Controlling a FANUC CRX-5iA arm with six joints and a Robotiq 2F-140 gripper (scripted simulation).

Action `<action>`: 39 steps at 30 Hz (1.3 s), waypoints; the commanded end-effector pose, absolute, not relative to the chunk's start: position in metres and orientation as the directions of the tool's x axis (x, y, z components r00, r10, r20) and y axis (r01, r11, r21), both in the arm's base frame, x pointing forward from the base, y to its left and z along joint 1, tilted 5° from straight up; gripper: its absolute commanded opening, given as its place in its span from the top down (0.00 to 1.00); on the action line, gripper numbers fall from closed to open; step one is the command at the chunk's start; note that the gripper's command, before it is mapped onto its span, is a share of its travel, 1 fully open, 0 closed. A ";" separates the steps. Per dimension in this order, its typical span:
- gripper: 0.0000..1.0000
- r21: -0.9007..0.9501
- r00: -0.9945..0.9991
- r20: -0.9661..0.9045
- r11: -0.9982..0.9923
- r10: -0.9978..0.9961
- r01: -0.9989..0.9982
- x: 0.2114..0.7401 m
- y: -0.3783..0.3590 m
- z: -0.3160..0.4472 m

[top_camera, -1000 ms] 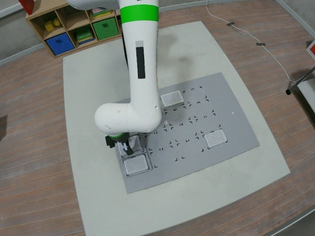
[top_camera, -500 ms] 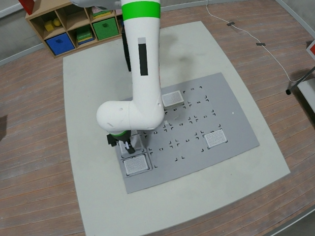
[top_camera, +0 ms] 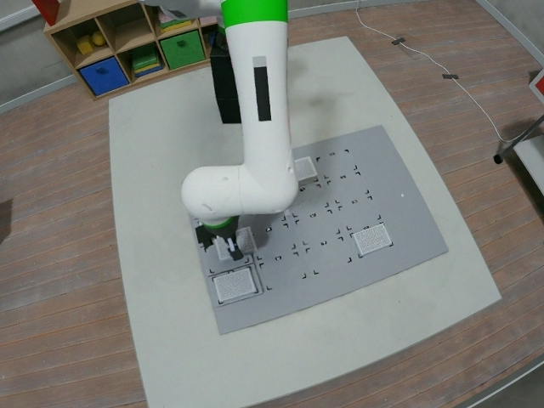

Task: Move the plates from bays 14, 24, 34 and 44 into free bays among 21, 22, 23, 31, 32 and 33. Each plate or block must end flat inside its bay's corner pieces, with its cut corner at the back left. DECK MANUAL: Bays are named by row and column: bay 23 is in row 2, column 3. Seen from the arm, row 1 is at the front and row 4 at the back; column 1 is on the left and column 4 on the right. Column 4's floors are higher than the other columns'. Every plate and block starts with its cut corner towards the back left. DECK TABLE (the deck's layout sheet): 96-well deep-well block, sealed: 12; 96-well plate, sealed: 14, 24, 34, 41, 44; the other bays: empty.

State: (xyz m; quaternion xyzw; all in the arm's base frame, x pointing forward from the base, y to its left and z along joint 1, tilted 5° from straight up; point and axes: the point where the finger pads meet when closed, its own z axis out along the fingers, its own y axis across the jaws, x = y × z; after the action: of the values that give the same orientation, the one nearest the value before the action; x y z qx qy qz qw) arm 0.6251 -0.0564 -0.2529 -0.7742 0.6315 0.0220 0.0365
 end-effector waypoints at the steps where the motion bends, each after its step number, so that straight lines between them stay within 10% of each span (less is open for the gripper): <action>1: 0.90 -0.031 0.202 -0.079 -0.200 -0.976 -0.979 0.623 -0.050 -0.251; 39: 0.90 -0.031 0.202 -0.079 -0.200 -0.976 -0.979 0.587 0.033 -0.245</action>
State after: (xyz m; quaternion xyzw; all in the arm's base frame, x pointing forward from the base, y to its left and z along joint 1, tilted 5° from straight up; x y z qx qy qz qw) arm 0.5889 0.0250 -0.2465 -0.7742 0.6316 0.0218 0.0365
